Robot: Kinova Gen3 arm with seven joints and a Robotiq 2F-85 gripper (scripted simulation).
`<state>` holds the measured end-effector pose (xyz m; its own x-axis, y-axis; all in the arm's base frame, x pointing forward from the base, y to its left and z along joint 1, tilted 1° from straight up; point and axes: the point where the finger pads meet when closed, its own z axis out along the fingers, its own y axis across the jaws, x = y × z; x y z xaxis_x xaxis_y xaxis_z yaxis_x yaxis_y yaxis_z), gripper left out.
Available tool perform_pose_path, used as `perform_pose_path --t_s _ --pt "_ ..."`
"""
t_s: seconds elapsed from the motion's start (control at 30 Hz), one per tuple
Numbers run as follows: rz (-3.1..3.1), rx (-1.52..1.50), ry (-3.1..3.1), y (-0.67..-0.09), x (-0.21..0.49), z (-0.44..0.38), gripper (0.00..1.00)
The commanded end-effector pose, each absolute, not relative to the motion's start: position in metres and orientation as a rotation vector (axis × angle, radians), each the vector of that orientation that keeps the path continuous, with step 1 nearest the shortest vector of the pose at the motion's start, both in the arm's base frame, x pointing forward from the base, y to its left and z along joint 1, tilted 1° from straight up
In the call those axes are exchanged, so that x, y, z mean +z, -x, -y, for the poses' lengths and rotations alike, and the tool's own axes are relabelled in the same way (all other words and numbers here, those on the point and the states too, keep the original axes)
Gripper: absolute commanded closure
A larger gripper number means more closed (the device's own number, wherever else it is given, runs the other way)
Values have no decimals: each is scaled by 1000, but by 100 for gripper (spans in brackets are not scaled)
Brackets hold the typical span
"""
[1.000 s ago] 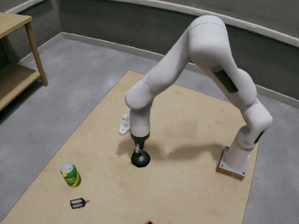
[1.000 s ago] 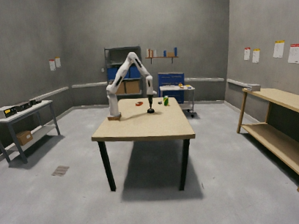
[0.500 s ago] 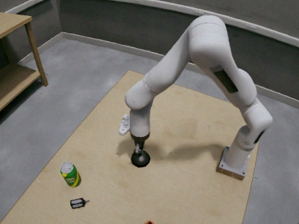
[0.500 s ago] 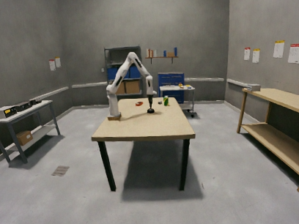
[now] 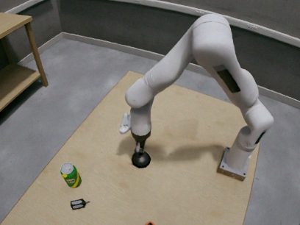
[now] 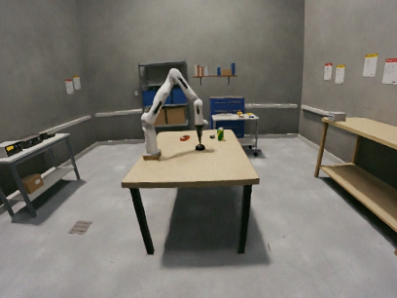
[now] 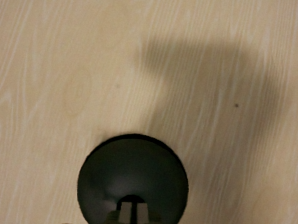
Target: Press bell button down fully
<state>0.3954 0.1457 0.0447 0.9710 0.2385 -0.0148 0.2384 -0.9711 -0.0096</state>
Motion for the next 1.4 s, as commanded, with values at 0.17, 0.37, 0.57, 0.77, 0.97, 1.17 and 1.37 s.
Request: perform_pose_path --t_s 0.17,0.37,0.57,0.77,0.97,1.17,1.37 --pt "381 12 3106 -397 63 -148 90" --pt "381 12 3106 -397 80 -148 90" --pt "381 12 3106 -398 95 -148 90" --pt "381 12 3106 -398 101 -148 90" --pt "381 12 3106 -398 105 -148 90" --pt "381 12 3106 -398 105 -148 90" --pt "381 12 3106 -398 105 -148 90"
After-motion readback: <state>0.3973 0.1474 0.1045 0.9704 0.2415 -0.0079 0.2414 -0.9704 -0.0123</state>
